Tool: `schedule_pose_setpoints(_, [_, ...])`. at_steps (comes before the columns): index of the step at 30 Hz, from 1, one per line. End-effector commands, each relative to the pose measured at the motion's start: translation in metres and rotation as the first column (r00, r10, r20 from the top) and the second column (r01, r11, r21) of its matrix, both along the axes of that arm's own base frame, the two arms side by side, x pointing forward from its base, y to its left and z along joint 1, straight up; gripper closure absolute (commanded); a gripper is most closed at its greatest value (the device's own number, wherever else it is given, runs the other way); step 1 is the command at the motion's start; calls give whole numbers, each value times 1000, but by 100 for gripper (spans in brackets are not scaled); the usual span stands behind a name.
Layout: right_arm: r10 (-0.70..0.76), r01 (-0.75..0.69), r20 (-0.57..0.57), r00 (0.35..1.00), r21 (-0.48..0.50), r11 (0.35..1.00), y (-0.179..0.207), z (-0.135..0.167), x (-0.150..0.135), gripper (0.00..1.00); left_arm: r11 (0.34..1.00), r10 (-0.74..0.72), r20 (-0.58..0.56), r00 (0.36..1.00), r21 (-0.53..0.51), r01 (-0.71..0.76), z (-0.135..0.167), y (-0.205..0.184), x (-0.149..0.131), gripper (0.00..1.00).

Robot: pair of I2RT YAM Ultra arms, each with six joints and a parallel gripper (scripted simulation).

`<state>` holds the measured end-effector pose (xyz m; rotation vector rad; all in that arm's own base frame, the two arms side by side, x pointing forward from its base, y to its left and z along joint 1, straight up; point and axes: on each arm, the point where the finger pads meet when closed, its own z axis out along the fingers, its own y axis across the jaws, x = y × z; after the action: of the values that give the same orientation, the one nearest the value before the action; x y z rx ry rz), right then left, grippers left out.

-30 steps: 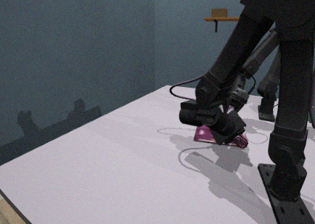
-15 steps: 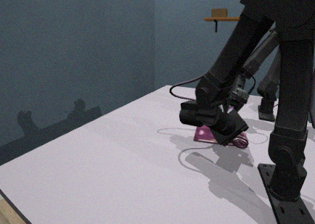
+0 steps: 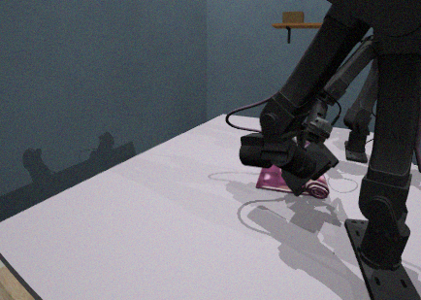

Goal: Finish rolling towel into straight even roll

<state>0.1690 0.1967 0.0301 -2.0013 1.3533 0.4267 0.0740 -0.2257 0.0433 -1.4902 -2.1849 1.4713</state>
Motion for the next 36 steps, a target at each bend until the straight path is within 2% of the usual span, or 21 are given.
schedule_pose_setpoints(1, [6, -6, -44, 999, -12, 1000, 3, 1, 0, 66, 1000, -12, 73, 997, -7, 13, 8, 6, 21, 15])
schedule_pose_setpoints(10, [-1, -12, -210, 978, -61, 998, 3, 3, 0, 66, 1000, -12, 73, 997, -7, 13, 34, 36, 45, 15])
schedule_pose_setpoints(13, [-2, -14, -234, 972, -68, 998, 3, 3, 0, 66, 1000, -12, 73, 997, -7, 13, 36, 38, 47, 15])
schedule_pose_setpoints(18, [-15, -26, -363, 932, -106, 994, 3, 5, 0, 66, 1000, -12, 99, 995, -6, 13, 37, 39, 47, 14])
schedule_pose_setpoints(23, [-34, -44, -495, 868, -145, 988, 3, 6, 0, 66, 1000, -10, 238, 971, -2, 11, 39, 34, 41, 12])
schedule_pose_setpoints(28, [-59, -69, -617, 784, -181, 981, 3, 8, 0, 66, 1000, -8, 446, 895, 5, 7, 42, 28, 33, 10])
schedule_pose_setpoints(30, [-59, -69, -617, 784, -181, 981, 3, 8, 0, 66, 1000, -8, 446, 895, 5, 7, 42, 28, 33, 10])
schedule_pose_setpoints(36, [-93, -102, -736, 670, -216, 971, 3, 10, 0, 66, 1000, -7, 695, 719, 12, -1, 45, 18, 20, 8])
